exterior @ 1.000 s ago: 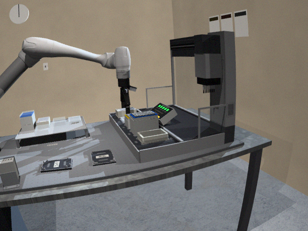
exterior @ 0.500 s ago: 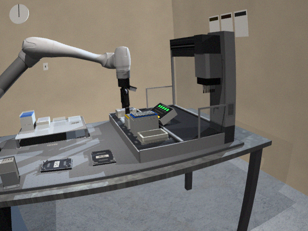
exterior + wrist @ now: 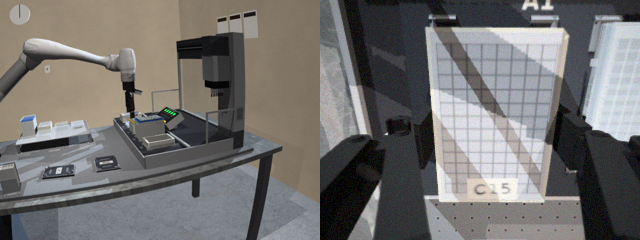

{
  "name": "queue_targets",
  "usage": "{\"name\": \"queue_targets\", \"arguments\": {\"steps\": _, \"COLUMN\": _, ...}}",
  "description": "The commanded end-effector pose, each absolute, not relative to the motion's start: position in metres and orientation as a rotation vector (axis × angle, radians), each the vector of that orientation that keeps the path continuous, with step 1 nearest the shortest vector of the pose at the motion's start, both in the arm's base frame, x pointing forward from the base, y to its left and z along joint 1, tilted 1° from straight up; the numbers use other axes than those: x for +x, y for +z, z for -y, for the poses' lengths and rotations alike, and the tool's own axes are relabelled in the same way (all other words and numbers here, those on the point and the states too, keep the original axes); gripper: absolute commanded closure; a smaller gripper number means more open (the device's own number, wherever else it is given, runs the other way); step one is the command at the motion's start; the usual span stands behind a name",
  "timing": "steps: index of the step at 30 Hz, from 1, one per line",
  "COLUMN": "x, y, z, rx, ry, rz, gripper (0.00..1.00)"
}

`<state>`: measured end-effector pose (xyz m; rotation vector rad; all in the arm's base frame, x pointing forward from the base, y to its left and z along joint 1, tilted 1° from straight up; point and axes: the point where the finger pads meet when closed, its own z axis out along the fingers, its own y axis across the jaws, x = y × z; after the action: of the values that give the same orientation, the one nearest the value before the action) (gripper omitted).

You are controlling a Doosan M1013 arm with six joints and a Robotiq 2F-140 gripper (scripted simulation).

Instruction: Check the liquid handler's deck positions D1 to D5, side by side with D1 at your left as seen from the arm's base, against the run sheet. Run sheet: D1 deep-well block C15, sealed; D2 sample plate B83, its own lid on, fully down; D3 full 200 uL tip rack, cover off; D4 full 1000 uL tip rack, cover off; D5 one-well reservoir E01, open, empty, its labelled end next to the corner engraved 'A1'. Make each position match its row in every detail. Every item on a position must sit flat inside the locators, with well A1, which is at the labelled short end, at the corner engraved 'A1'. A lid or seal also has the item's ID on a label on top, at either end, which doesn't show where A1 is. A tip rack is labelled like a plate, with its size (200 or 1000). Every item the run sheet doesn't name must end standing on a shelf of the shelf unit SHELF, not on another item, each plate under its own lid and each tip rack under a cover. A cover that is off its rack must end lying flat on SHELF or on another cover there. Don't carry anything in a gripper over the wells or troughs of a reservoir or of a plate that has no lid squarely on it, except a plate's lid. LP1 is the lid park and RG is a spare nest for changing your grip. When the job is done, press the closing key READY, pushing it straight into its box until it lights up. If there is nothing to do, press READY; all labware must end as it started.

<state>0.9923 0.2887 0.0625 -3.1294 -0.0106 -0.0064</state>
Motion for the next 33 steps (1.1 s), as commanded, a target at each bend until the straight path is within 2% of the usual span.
{"name": "queue_targets", "arguments": {"steps": 1, "x": 0.993, "y": 0.064, "z": -0.289, "rx": -3.128, "ry": -0.009, "rz": 0.010, "gripper": 0.90}}
{"name": "queue_targets", "arguments": {"steps": 10, "x": 0.993, "y": 0.064, "z": -0.289, "rx": -3.128, "ry": -0.009, "rz": 0.010, "gripper": 0.90}}
{"name": "queue_targets", "arguments": {"steps": 33, "x": 0.992, "y": 0.099, "z": -0.288, "rx": -3.128, "ry": -0.009, "rz": 0.010, "gripper": 0.90}}
